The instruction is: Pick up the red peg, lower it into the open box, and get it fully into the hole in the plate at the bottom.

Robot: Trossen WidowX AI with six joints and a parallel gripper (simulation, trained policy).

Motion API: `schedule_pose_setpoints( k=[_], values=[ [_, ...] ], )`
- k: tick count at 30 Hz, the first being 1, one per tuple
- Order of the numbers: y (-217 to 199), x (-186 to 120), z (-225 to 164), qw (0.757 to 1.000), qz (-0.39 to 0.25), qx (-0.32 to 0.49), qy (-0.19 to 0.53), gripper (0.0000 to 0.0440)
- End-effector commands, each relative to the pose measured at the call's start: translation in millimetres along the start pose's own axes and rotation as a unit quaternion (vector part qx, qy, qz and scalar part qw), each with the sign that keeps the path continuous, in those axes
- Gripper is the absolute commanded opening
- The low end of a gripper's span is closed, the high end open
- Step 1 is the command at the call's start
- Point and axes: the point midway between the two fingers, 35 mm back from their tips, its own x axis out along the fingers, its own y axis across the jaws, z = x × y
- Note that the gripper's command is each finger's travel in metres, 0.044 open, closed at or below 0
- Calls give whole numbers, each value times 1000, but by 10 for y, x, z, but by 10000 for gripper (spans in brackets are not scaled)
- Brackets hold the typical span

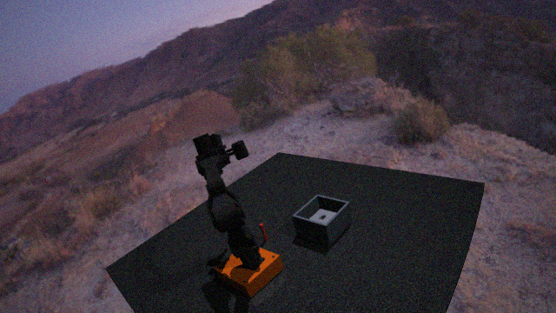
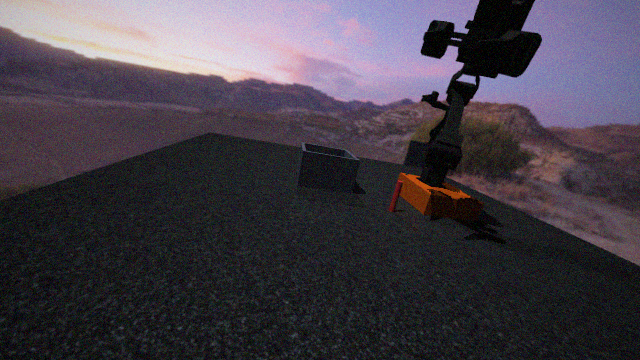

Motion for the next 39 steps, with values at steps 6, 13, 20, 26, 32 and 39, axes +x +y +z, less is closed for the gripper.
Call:
schedule_pose_setpoints(
  k=[6, 13, 20, 26, 32, 39],
  values=[
    [-93, 177, -527, 988, -21, 88, 121, 440],
    [-154, 215, -1001, 962, -56, 152, 220, 440],
    [-211, 163, -1438, 921, -104, 209, 312, 440],
    [-257, 68, -1761, 876, -153, 255, 381, 440],
    [-290, -48, -2049, 821, -208, 297, 440, 440],
    [-292, -159, -2364, 755, -273, 339, 490, 440]
  ],
)
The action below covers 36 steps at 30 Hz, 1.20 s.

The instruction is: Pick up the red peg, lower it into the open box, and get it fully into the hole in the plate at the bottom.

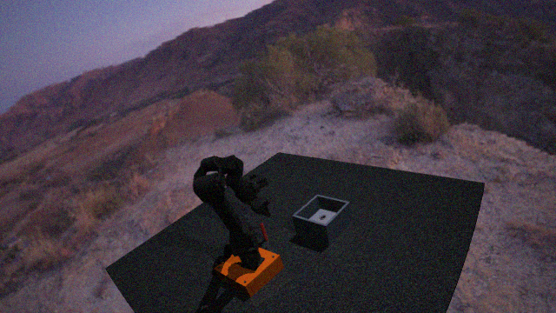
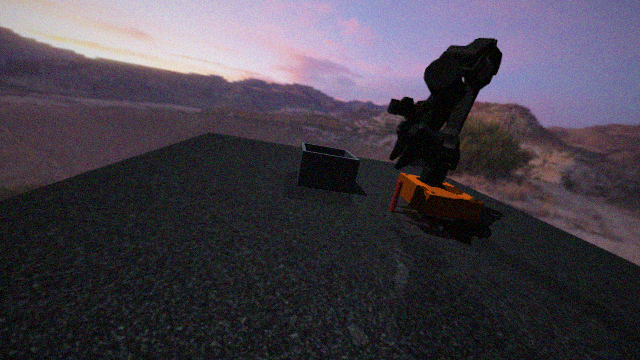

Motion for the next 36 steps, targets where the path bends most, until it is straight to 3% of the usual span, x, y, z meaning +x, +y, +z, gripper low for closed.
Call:
schedule_pose_setpoints(
  k=[1, 9, 19, 23, 36],
  values=[
    [-72, 114, -91, 999, -28, 34, 27, 440],
    [-139, 397, -266, 991, -60, 102, 57, 440],
    [-123, 726, -446, 983, -55, 165, 67, 427],
    [-134, 802, -513, 978, -57, 185, 77, 344],
    [-101, 822, -542, 968, -58, 209, 127, 3]
  ],
)
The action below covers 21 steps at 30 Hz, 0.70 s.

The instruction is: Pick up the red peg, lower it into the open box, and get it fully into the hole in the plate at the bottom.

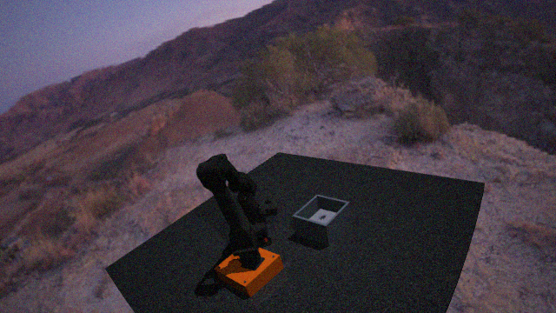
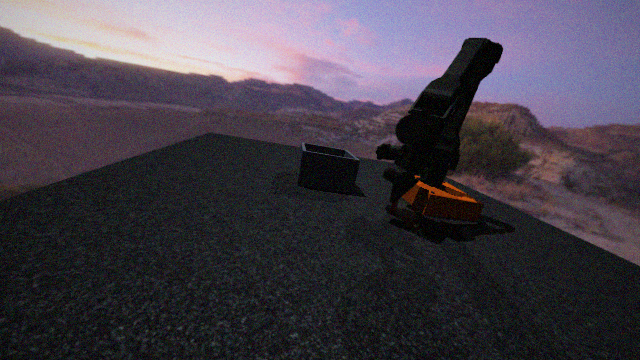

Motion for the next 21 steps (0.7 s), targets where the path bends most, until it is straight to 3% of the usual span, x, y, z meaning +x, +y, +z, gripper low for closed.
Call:
schedule_pose_setpoints(
  k=[1, 21],
  values=[
    [14, -19, 28, 1000, 0, -1, 5, 1],
    [76, -566, 601, 994, 6, -50, -96, 0]
  ],
)
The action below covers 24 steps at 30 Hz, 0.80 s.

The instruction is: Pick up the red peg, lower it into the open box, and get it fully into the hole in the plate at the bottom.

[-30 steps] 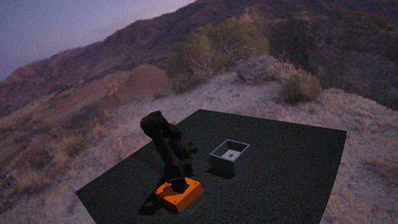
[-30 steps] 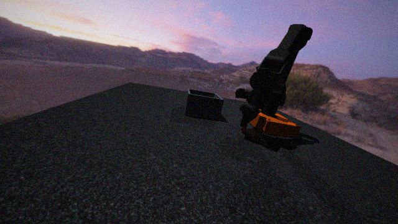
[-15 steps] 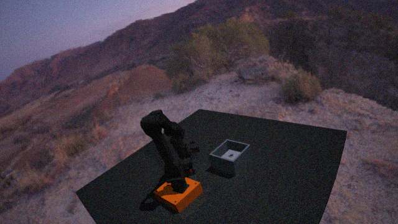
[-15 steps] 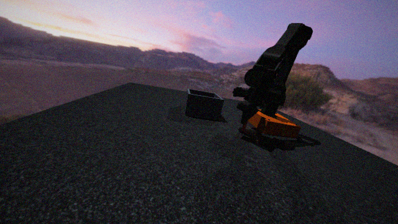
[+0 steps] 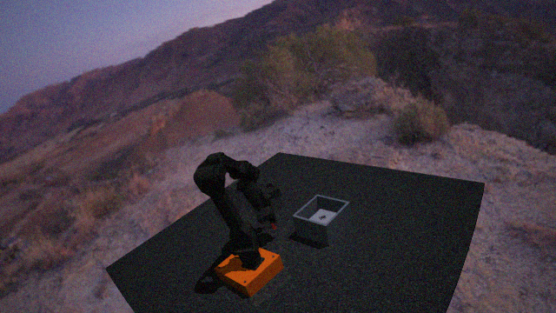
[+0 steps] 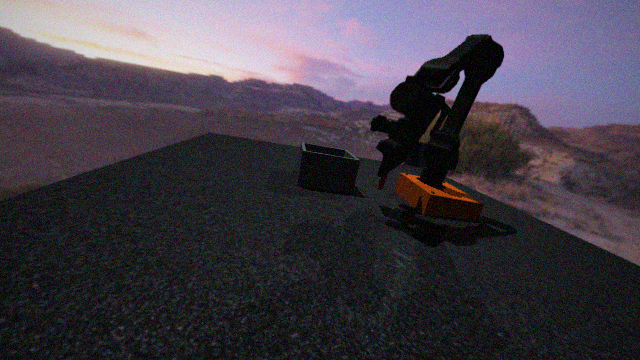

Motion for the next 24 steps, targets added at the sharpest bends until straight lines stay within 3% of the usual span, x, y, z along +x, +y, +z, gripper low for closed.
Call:
schedule_pose_setpoints(
  k=[1, 13, 24],
  values=[
    [7, -95, 143, 1000, -1, -5, -16, 0],
    [8, -353, 664, 999, -8, 5, -45, 0],
    [-143, -346, 1094, 998, -21, 38, -41, 0]
  ],
)
